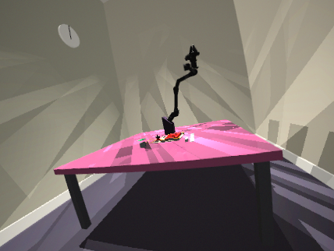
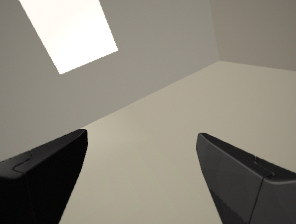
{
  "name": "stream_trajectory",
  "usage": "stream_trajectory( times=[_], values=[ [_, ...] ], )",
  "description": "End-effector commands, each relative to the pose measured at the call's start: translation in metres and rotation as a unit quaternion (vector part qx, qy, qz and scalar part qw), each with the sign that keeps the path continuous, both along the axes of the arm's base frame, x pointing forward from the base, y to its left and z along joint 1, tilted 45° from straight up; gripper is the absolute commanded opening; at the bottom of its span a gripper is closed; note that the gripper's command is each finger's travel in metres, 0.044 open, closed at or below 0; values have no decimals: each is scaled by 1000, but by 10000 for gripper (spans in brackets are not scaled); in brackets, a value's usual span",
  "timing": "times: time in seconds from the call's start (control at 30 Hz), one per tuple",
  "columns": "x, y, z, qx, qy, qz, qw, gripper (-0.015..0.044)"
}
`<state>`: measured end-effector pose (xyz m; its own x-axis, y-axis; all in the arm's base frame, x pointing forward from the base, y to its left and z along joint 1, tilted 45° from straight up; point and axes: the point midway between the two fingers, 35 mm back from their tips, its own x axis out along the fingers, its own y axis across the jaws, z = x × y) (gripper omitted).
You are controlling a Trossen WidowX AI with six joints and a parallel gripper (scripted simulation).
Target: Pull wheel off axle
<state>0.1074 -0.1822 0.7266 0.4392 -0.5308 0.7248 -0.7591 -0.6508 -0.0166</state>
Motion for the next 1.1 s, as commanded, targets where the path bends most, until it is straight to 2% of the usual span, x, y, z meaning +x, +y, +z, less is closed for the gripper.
stream_trajectory(
  times=[0.0, 0.6, 1.07],
  values=[
    [-29, 35, 18, -58, -24, -49, 997, 300],
    [-82, 149, 46, -218, -78, -162, 959, 300],
    [-91, 248, 47, -350, -102, -269, 892, 300]
  ],
)
